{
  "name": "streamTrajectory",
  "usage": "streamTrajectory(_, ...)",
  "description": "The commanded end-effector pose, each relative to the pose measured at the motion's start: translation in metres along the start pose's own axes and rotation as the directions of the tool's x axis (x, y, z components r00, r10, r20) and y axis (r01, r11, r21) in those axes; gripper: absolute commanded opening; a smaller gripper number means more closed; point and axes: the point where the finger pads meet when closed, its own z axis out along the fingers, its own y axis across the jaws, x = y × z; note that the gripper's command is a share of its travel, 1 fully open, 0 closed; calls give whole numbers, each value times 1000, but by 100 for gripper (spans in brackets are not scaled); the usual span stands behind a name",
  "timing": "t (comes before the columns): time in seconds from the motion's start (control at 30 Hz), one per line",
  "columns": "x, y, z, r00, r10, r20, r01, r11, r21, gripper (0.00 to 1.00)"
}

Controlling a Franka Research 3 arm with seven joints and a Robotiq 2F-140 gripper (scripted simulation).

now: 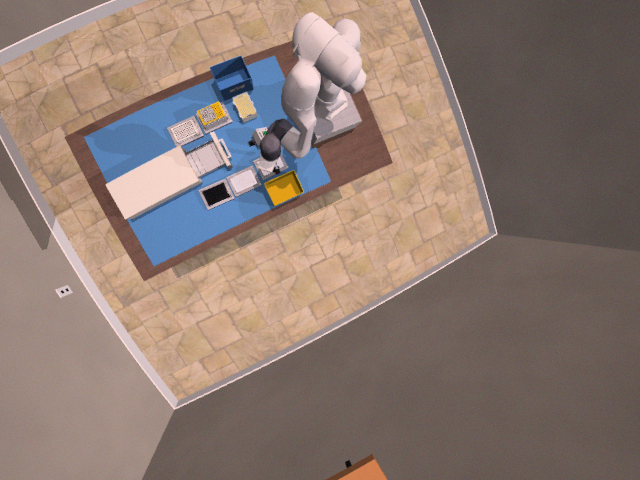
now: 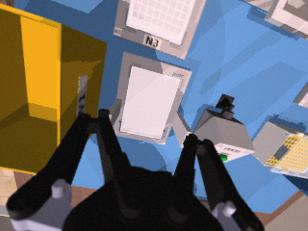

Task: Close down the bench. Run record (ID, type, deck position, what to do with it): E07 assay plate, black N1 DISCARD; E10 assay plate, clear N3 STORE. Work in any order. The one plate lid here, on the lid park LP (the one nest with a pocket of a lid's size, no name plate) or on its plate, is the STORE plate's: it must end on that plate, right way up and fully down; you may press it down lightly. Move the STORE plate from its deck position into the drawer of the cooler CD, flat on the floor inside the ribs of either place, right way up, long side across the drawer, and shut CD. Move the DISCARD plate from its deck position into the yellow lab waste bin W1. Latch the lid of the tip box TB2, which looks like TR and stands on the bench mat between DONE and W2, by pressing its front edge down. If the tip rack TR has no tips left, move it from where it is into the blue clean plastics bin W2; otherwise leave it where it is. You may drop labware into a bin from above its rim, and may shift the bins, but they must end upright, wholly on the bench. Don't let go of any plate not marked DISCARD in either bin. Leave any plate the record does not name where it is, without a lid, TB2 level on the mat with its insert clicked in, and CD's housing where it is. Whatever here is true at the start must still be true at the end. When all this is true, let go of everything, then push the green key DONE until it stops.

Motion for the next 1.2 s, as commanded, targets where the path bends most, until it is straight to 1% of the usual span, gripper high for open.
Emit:
streamTrajectory(0.0,4,-2,0,1000,-2,-11,2,1000,6,66)
streamTrajectory(0.47,4,-2,0,1000,-2,-11,2,1000,6,66)
streamTrajectory(0.63,4,-2,4,1000,-2,-11,2,1000,6,66)
streamTrajectory(1.03,5,-2,20,1000,-2,-11,2,1000,6,66)
streamTrajectory(1.17,5,-2,20,1000,-2,-11,2,1000,6,66)
